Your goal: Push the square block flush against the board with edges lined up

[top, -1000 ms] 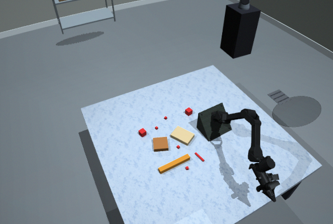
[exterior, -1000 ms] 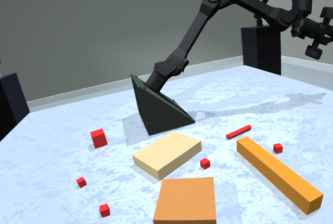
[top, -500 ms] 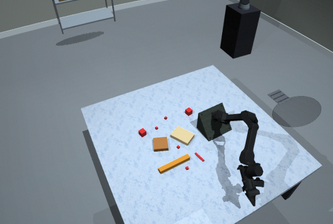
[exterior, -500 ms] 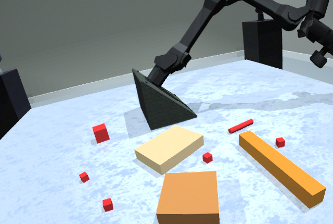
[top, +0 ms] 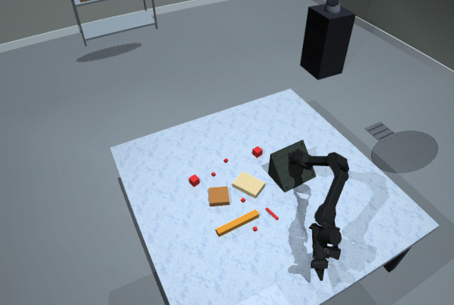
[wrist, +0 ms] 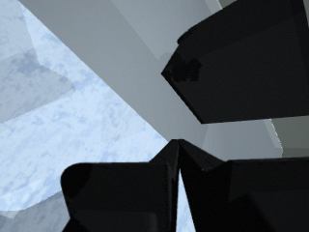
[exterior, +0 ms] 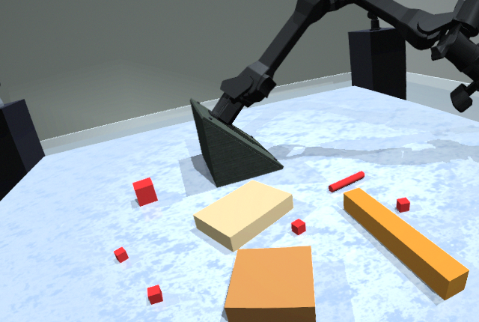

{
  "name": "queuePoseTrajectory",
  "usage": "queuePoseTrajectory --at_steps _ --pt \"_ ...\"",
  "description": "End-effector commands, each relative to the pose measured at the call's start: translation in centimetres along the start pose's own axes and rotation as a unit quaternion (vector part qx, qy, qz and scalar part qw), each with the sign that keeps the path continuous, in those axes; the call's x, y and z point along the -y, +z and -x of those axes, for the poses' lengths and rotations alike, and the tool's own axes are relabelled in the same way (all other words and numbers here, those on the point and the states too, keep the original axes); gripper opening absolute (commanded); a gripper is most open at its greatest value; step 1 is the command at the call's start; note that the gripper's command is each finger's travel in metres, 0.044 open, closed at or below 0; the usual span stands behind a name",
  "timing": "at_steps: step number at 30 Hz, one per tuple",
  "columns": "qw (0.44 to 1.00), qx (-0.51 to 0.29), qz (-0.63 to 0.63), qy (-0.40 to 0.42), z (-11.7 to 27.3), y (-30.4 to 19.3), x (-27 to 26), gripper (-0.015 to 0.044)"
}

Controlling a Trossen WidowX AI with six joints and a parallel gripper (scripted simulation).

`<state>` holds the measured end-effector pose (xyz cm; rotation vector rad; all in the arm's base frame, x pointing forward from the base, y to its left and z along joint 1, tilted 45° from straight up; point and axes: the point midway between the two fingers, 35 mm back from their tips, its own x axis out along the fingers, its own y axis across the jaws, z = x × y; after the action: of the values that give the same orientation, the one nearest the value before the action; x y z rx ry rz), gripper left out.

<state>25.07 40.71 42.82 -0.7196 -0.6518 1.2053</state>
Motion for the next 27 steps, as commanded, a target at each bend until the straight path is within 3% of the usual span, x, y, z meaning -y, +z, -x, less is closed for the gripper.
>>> queuePoseTrajectory --at_steps 1,14,27 --pt "0.999 -0.024 -0.033 0.014 0.0 -2.4 -0.6 0.0000" --pt "0.973 -0.130 -0.184 0.048 1.4 -11.8 -2.5 0.0000" --pt "0.907 -0.232 -0.346 0.053 4.6 -20.4 -4.8 0.0000"
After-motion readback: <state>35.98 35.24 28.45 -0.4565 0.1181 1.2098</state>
